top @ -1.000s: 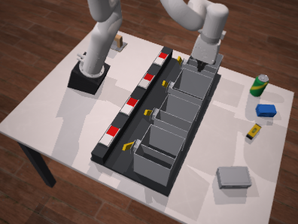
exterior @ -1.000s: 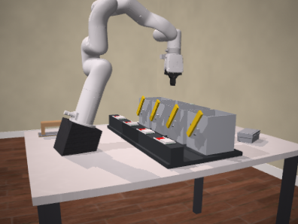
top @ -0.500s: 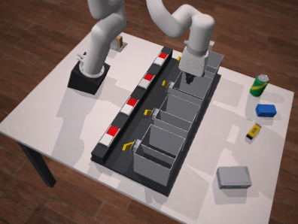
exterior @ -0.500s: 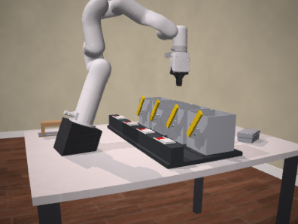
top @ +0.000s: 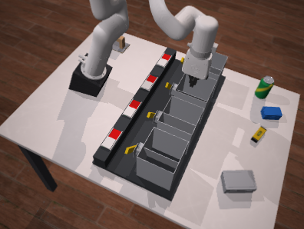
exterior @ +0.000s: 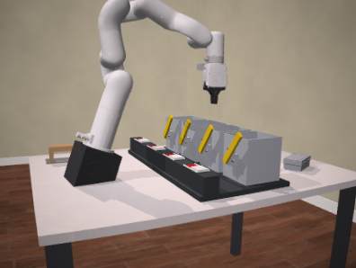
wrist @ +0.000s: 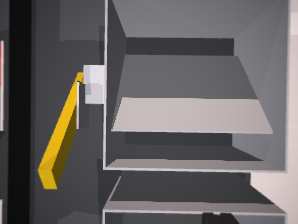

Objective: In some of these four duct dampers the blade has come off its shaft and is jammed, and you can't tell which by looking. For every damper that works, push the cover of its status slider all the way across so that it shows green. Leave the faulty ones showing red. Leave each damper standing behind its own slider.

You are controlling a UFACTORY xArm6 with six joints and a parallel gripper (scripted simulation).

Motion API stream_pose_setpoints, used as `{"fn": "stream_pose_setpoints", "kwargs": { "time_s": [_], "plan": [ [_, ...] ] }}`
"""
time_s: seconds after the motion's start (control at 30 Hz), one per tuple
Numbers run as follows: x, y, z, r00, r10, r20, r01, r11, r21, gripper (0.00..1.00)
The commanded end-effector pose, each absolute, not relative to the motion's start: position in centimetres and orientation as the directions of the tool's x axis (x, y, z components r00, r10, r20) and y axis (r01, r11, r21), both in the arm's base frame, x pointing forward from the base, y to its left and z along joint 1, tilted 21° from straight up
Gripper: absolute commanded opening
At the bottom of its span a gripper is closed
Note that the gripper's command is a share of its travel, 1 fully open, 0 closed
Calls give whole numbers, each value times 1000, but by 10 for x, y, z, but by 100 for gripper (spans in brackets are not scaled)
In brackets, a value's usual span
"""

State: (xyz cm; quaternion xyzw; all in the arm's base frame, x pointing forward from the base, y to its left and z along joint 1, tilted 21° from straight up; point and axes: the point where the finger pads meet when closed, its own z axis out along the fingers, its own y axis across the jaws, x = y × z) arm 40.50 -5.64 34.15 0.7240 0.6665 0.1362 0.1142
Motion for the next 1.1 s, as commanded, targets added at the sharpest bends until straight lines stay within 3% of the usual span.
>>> {"fn": "stream_pose_setpoints", "kwargs": {
  "time_s": [0.0,0.6,1.07],
  "plan": [
    [406,-57,342,74,996,44,932,-85,351,0],
    [406,-57,338,74,996,44,932,-85,351,0],
    [301,-47,300,75,996,44,932,-85,351,0]
  ]
}}
